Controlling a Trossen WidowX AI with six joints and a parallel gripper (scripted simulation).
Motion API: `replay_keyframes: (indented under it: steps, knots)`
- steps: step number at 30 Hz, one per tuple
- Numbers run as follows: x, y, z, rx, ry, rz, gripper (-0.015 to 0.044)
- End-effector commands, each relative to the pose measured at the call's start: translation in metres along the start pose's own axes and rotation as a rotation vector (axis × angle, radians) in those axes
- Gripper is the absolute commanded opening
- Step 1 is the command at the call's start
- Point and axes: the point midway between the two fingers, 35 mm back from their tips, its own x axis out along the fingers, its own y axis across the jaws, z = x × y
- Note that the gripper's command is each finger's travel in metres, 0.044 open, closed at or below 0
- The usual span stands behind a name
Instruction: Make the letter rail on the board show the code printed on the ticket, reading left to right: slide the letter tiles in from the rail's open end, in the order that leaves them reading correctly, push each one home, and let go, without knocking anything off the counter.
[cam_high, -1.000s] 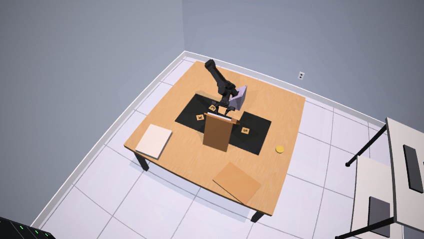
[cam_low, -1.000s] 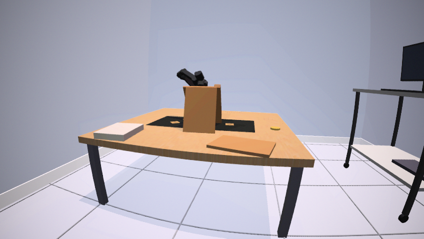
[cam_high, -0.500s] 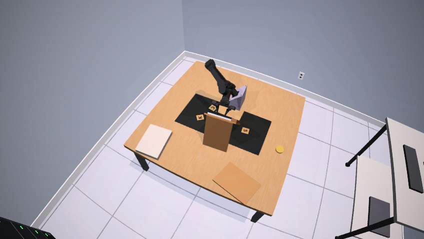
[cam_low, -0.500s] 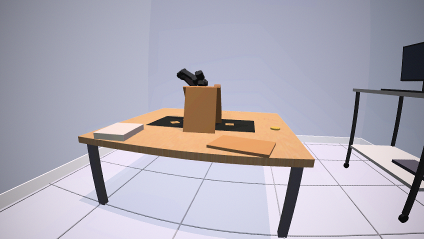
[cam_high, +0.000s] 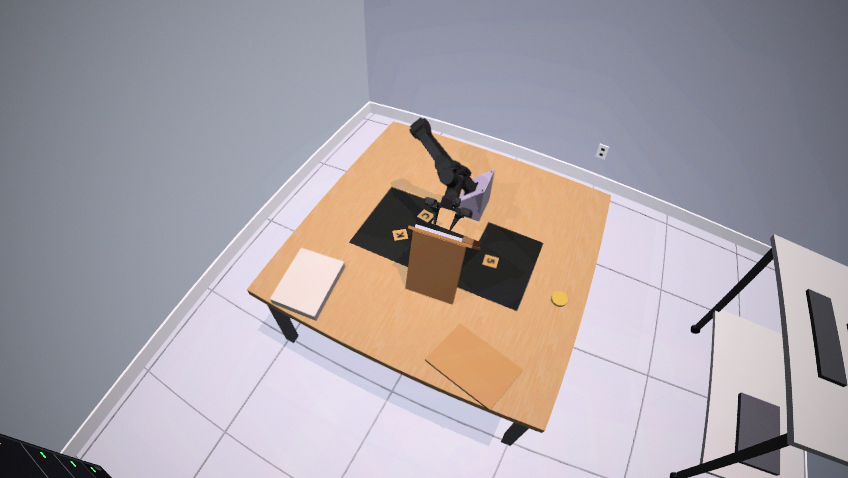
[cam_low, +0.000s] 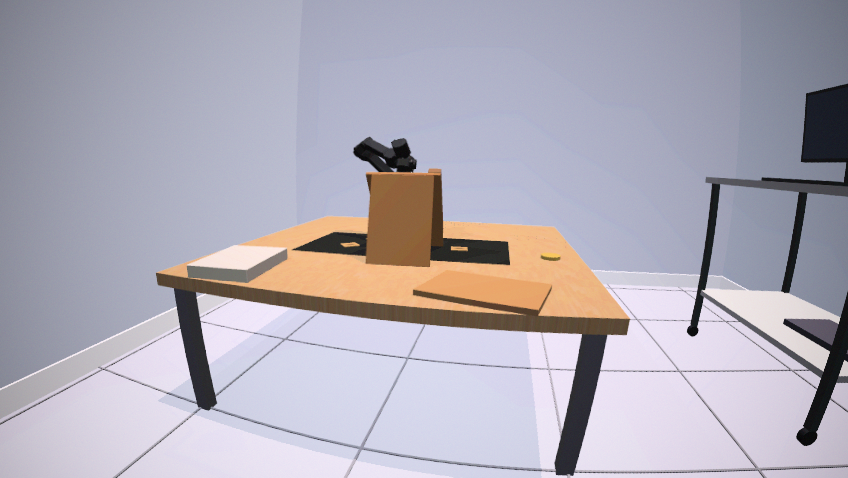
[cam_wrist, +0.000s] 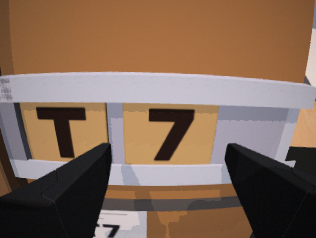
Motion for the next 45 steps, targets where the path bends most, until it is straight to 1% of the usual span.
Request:
replay_keyframes:
  steps: [1, 44, 45]
  knots:
    - [-0.003, 0.000, 0.000, 0.004, -0.002, -0.003, 0.0295]
    - [-0.025, -0.001, 0.000, 0.003, 0.000, -0.001, 0.0295]
    - [-0.024, 0.001, -0.001, -0.003, 0.002, 0.002, 0.0269]
